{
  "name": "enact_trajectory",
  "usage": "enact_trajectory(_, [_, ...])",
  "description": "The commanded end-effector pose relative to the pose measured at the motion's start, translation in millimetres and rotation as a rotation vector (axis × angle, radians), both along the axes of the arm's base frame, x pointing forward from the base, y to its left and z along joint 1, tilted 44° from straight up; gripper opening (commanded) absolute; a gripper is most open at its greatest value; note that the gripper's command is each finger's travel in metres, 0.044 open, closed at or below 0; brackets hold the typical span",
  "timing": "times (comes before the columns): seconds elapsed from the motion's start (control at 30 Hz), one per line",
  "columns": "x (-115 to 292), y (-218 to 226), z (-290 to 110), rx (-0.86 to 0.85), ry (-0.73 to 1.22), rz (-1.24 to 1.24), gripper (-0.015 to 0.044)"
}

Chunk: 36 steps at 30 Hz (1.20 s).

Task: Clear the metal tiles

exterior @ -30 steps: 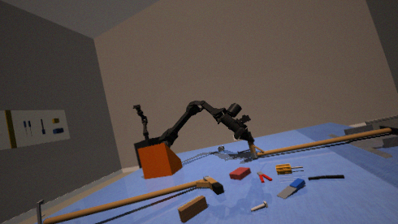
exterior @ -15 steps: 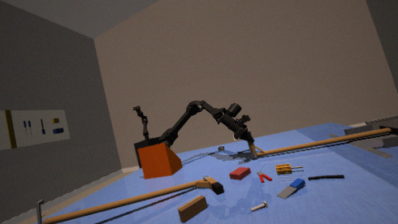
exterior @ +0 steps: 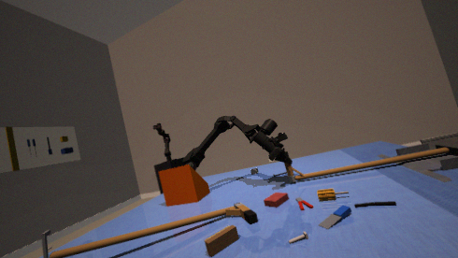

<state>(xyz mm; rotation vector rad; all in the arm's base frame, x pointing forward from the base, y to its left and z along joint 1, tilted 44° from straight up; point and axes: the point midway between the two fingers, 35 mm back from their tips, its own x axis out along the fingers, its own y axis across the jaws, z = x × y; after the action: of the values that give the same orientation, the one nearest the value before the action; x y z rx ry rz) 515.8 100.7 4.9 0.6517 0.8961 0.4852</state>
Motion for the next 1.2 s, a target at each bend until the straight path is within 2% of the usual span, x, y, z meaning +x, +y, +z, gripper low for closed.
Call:
enact_trajectory(0.0, [-5.1, -2.8, 0.9, 0.0, -0.001, -0.003, 0.0])
enact_trajectory(1.17, [-52.0, -14.9, 1.2, -0.002, -0.002, -0.005, 0.0])
